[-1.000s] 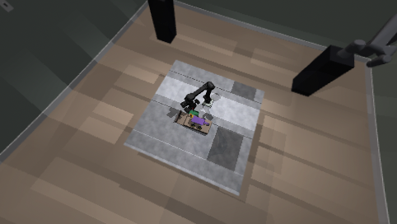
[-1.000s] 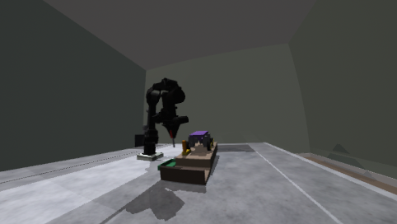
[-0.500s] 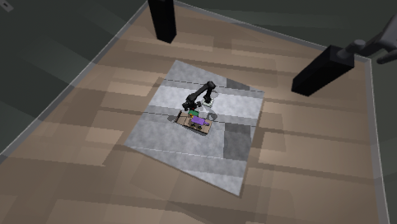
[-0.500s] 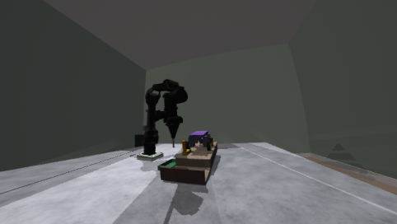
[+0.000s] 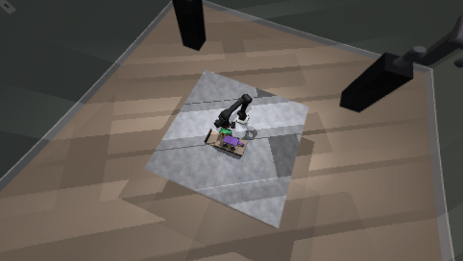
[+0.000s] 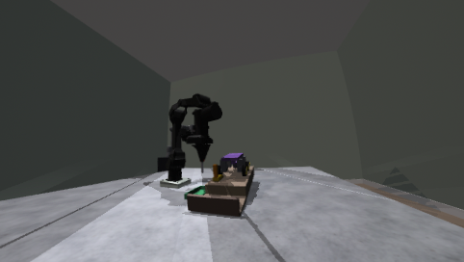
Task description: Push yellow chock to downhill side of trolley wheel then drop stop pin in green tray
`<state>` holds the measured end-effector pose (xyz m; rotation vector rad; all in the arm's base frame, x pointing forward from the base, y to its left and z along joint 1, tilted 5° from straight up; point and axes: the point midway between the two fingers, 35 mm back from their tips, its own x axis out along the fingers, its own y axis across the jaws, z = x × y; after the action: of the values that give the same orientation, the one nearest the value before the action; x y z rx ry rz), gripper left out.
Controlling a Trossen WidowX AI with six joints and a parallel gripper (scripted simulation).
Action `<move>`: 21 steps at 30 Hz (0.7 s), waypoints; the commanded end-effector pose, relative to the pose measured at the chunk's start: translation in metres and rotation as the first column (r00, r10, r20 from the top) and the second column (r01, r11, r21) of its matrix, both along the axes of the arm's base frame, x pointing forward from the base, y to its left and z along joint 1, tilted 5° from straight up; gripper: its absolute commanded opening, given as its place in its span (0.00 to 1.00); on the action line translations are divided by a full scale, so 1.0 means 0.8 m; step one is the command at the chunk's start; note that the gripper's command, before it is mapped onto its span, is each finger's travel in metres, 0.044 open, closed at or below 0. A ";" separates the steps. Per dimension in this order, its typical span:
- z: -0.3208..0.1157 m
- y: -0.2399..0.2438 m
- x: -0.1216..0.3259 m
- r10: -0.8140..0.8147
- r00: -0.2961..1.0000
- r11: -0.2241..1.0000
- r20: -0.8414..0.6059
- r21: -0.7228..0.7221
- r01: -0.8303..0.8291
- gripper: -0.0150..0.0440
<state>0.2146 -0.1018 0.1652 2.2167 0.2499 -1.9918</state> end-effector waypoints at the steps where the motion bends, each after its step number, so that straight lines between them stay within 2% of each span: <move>1: 0.001 0.002 -0.002 -0.136 0.991 0.991 0.002 -0.015 0.136 0.25; 4: 0.001 0.002 -0.002 -0.205 0.979 0.979 0.004 -0.020 0.205 0.25; 12: 0.000 0.002 -0.002 -0.210 0.978 0.977 0.004 -0.020 0.210 0.25; 21: -0.026 0.002 -0.013 -0.236 0.972 0.971 0.000 -0.022 0.236 0.25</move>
<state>0.2092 -0.1000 0.1514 2.3202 -0.0168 -2.0976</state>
